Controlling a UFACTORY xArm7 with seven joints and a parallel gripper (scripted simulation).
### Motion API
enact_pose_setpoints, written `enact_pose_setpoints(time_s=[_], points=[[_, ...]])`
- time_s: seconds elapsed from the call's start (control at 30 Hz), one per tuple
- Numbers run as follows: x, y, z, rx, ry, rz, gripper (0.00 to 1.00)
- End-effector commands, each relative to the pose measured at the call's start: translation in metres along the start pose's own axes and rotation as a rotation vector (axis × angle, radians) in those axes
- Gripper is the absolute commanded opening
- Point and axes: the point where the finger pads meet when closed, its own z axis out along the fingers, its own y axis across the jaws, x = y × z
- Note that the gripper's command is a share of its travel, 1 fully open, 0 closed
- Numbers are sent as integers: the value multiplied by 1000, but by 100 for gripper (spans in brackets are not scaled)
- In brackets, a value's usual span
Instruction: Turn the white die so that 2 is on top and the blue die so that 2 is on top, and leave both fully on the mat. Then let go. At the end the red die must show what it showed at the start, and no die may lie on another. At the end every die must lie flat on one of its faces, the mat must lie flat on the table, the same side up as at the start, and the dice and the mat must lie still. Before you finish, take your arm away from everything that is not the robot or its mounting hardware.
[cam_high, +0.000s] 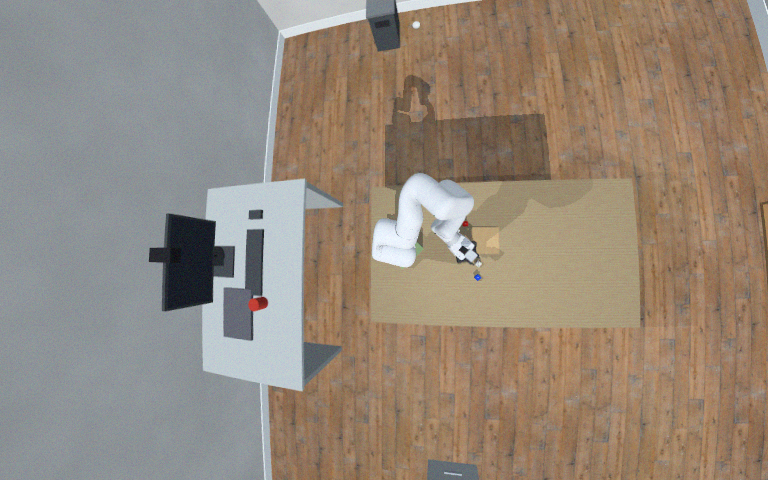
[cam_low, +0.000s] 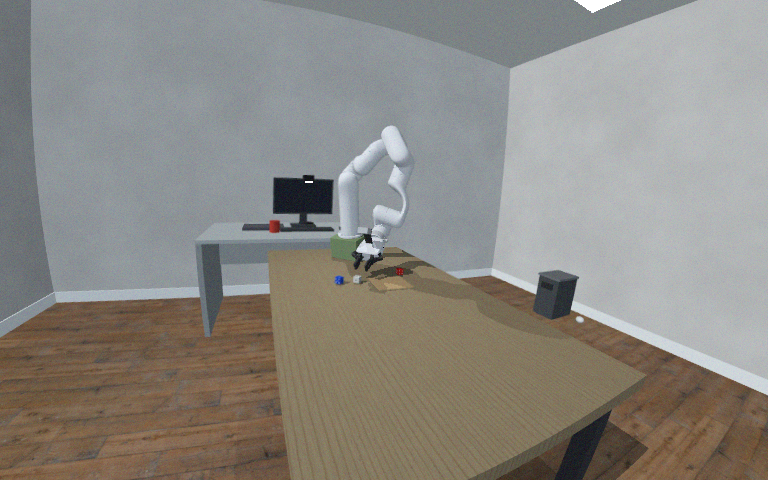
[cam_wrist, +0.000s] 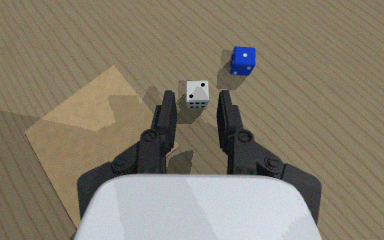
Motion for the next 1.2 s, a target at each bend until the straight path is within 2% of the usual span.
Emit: enact_pose_setpoints(time_s=[0.0, 0.27, 0.57, 0.7, 0.83, 1.0, 1.07, 1.17], points=[[14, -1, -7, 0, 0, 0, 42], [39, -1, -21, 0, 1, 0, 42], [42, -1, -22, 0, 0, 0, 42], [43, 1, -22, -19, -6, -5, 42], [46, 6, -20, -75, -32, -21, 42], [49, 16, -17, -196, -120, -56, 42], [49, 16, -17, -196, -120, -56, 42], [50, 22, -16, -271, -210, -80, 42]])
